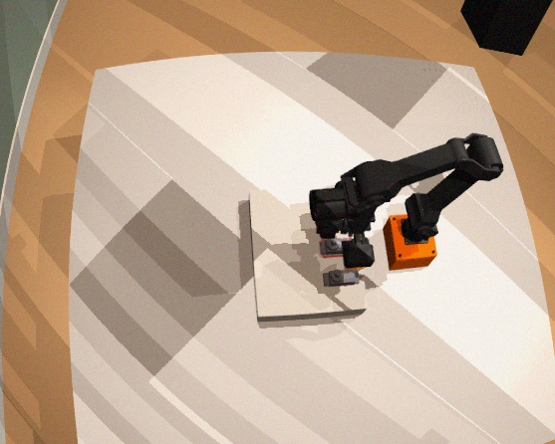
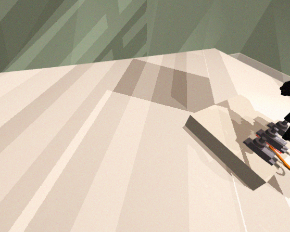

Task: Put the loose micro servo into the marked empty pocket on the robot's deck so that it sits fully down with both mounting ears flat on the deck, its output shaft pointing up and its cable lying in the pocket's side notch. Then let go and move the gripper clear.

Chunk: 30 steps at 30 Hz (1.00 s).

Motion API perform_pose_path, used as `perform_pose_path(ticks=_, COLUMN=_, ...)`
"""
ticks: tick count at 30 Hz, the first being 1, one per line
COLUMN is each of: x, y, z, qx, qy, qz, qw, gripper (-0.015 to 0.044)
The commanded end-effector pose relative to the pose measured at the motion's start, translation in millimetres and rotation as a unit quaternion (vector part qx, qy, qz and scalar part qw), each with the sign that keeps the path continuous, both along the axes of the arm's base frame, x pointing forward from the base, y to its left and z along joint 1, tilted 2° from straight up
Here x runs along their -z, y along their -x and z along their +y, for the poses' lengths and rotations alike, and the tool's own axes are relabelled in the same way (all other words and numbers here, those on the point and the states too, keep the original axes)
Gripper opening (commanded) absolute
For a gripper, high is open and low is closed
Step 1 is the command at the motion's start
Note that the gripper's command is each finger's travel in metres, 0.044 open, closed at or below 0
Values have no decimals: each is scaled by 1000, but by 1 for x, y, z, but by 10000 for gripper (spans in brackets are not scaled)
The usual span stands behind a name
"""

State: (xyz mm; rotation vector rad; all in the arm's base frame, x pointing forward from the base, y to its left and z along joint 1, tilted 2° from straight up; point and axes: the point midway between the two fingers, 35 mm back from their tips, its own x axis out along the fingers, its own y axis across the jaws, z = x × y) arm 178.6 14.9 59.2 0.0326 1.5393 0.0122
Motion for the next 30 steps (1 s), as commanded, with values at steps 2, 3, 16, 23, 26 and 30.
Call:
perform_pose_path(ticks=2, x=-18, y=-25, z=0, qx=-1, qy=-1, qz=-5, qw=1000, gripper=345)
perform_pose_path(ticks=3, x=-24, y=-33, z=0, qx=-1, qy=-1, qz=-6, qw=1000, gripper=371)
perform_pose_path(ticks=16, x=-74, y=-106, z=-3, qx=-2, qy=0, qz=-8, qw=1000, gripper=440)
perform_pose_path(ticks=23, x=-117, y=-93, z=-3, qx=-1, qy=0, qz=-12, qw=1000, gripper=440)
perform_pose_path(ticks=26, x=-117, y=-93, z=-3, qx=-1, qy=0, qz=-12, qw=1000, gripper=440)
perform_pose_path(ticks=30, x=-117, y=-93, z=-3, qx=-1, qy=0, qz=-12, qw=1000, gripper=440)
